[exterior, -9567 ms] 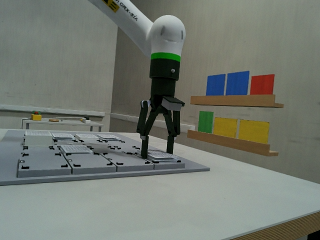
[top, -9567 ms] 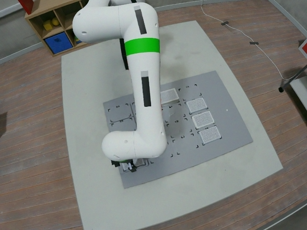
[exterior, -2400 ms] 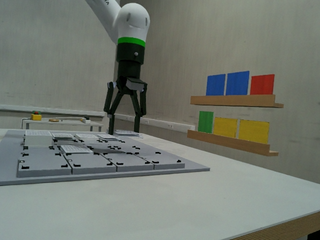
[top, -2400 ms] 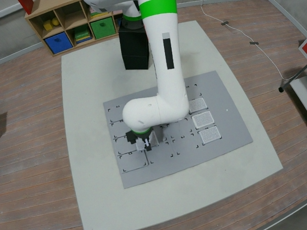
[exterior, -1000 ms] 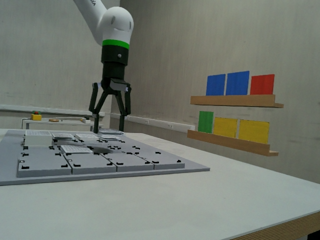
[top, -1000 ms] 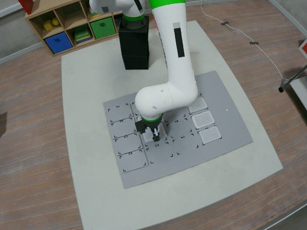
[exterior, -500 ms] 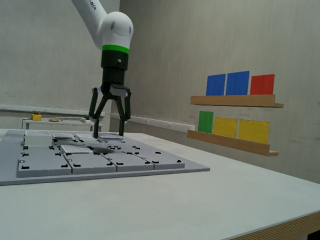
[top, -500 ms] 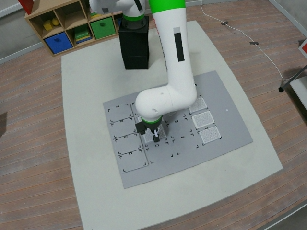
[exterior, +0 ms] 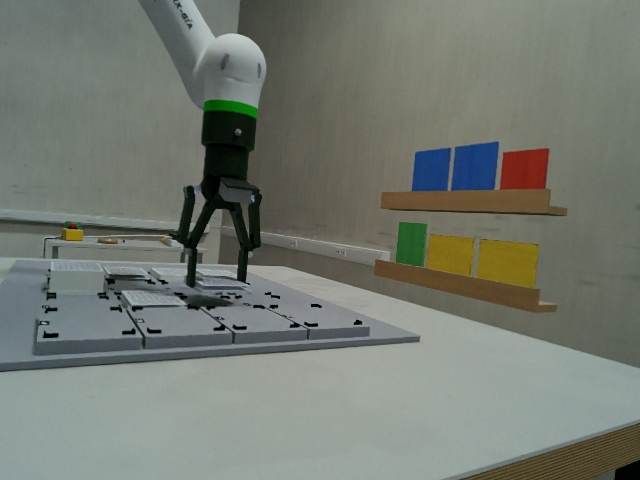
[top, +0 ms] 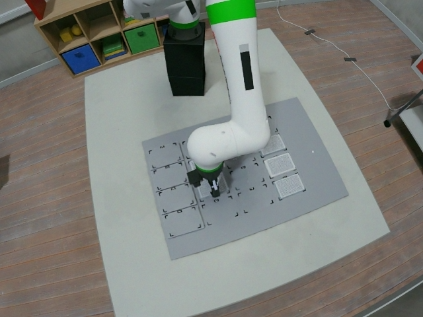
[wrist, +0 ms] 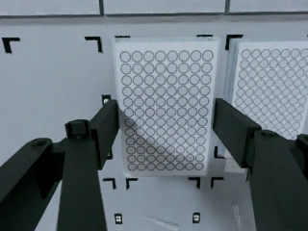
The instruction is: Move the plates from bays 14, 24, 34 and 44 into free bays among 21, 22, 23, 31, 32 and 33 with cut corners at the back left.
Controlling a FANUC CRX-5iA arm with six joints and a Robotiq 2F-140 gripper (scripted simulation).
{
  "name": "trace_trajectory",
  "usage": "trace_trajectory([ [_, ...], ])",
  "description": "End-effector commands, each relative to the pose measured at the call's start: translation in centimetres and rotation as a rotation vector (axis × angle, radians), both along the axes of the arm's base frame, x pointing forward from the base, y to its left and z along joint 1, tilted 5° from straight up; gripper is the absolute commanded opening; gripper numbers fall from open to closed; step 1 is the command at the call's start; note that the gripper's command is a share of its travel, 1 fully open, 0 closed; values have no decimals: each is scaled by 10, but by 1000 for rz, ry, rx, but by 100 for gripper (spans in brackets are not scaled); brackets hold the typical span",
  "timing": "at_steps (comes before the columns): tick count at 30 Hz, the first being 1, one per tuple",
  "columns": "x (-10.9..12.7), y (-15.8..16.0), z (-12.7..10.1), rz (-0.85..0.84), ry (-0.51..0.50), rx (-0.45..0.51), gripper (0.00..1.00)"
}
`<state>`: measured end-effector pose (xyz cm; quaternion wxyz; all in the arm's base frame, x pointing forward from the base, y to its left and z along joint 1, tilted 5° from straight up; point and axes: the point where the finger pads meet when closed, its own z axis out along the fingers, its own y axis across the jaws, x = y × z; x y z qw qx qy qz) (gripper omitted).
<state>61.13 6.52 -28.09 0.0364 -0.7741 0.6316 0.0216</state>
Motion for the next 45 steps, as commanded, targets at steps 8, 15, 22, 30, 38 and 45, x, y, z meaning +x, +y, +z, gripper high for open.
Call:
trace_trajectory([
  [8,2,1,-13,0,-2,0,10],
  [15,2,1,-14,0,-2,0,10],
  [22,2,1,-14,0,-2,0,10],
  [30,2,1,-14,0,-2,0,10],
  [38,2,1,-14,0,-2,0,10],
  [45,2,1,-14,0,-2,0,10],
])
